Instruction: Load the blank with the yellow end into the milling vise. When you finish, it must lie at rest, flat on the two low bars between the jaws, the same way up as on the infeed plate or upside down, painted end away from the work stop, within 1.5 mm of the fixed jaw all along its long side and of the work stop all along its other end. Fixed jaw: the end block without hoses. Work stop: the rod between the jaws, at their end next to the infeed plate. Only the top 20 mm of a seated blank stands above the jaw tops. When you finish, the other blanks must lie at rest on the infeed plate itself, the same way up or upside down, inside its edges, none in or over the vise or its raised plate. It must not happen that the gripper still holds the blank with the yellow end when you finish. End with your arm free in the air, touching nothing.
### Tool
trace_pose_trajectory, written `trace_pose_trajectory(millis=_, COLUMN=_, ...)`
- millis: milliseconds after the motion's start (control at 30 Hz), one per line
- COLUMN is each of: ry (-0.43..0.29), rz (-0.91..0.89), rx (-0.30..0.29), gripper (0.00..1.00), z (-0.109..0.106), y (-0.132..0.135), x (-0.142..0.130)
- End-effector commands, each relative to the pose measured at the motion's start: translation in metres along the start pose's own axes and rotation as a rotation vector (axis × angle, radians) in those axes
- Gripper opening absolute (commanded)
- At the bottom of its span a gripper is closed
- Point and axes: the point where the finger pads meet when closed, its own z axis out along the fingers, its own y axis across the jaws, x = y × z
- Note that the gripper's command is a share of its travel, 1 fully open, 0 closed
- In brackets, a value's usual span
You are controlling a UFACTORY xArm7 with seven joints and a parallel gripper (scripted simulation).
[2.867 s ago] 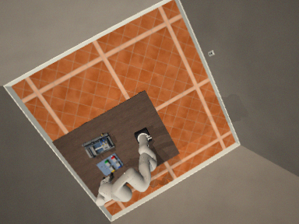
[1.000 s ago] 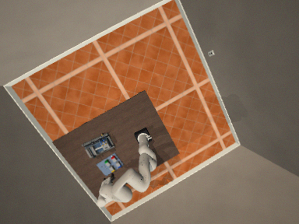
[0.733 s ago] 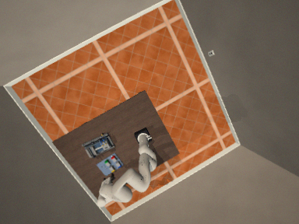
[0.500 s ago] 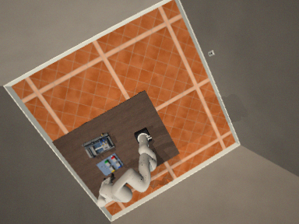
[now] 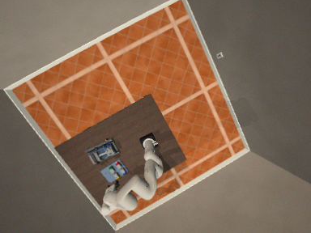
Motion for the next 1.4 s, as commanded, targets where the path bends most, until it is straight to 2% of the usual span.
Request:
trace_pose_trajectory(millis=0, ry=0.001, rz=0.000, rx=-0.005, gripper=1.00, z=-0.002, y=0.001, x=0.000)
trace_pose_trajectory(millis=833, ry=0.001, rz=0.000, rx=-0.005, gripper=1.00, z=-0.002, y=0.001, x=0.000)
trace_pose_trajectory(millis=1167, ry=0.001, rz=0.000, rx=-0.005, gripper=1.00, z=0.058, y=0.002, x=0.003)
trace_pose_trajectory(millis=1367, ry=0.001, rz=0.000, rx=-0.005, gripper=1.00, z=0.058, y=0.002, x=0.003)
